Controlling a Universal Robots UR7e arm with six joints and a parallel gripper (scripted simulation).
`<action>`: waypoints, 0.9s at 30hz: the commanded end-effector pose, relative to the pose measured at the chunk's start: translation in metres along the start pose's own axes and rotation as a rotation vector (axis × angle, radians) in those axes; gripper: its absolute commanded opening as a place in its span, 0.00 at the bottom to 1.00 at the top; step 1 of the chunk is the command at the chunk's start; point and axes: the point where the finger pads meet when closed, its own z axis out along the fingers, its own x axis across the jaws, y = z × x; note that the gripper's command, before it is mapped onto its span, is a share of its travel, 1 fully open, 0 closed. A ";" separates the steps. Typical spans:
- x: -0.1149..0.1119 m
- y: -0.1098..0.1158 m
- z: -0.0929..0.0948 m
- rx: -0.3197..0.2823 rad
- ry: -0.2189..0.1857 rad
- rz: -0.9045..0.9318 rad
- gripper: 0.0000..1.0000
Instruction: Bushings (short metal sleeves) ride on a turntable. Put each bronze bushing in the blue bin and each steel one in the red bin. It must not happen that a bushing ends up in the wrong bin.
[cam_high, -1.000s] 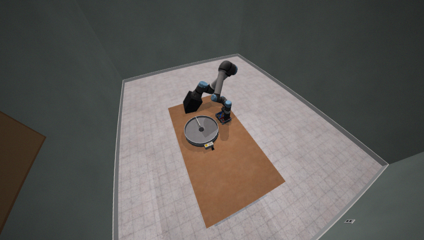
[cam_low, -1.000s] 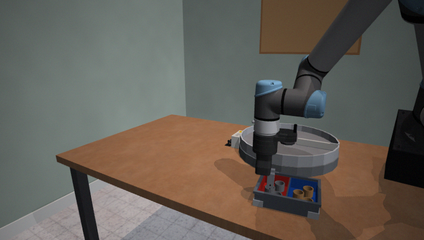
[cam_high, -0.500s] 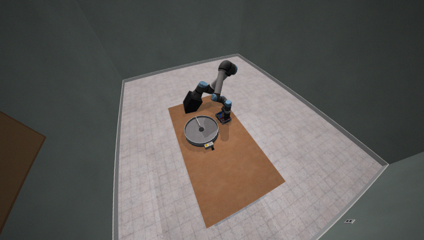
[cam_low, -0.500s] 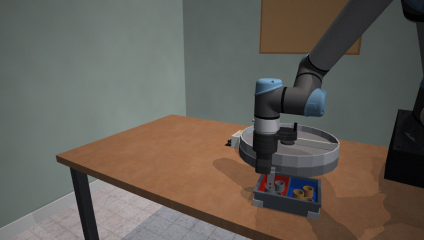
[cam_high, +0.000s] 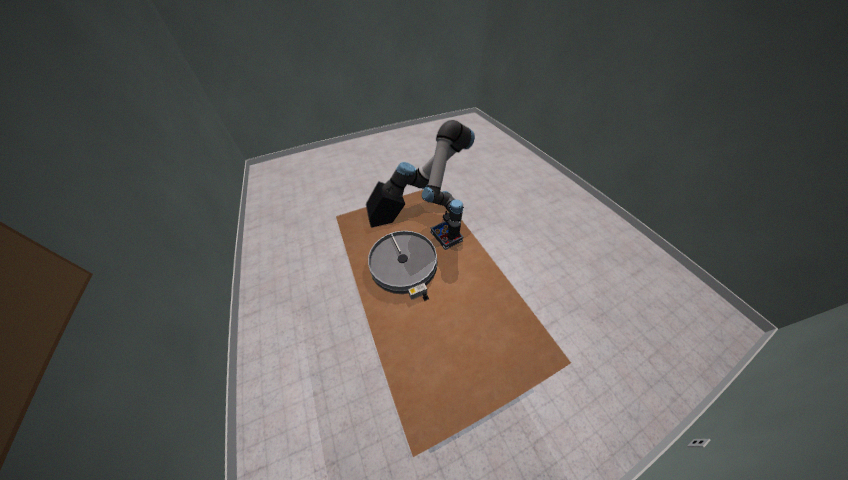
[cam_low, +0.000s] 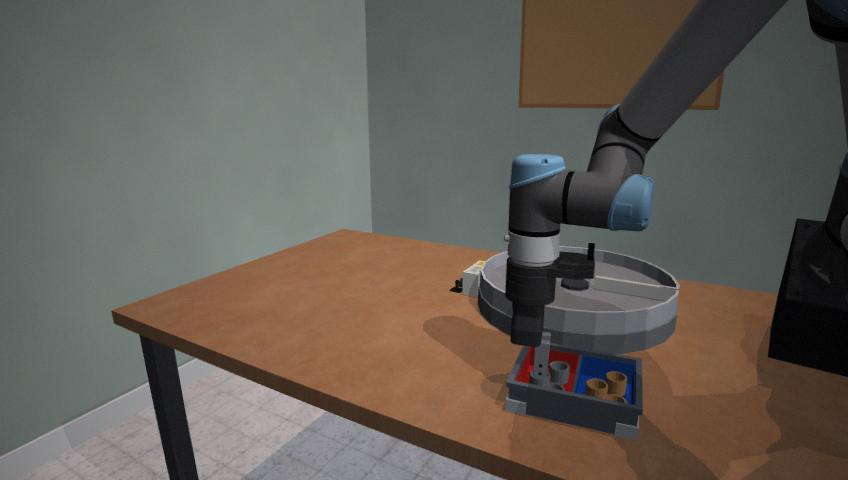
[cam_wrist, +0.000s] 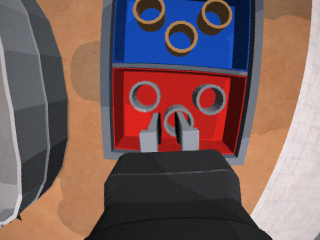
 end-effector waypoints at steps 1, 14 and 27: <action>0.000 0.000 -0.003 -0.001 0.000 0.000 0.42; 0.000 0.000 -0.004 -0.001 0.000 0.000 0.42; 0.000 0.000 -0.009 -0.001 0.000 0.000 0.42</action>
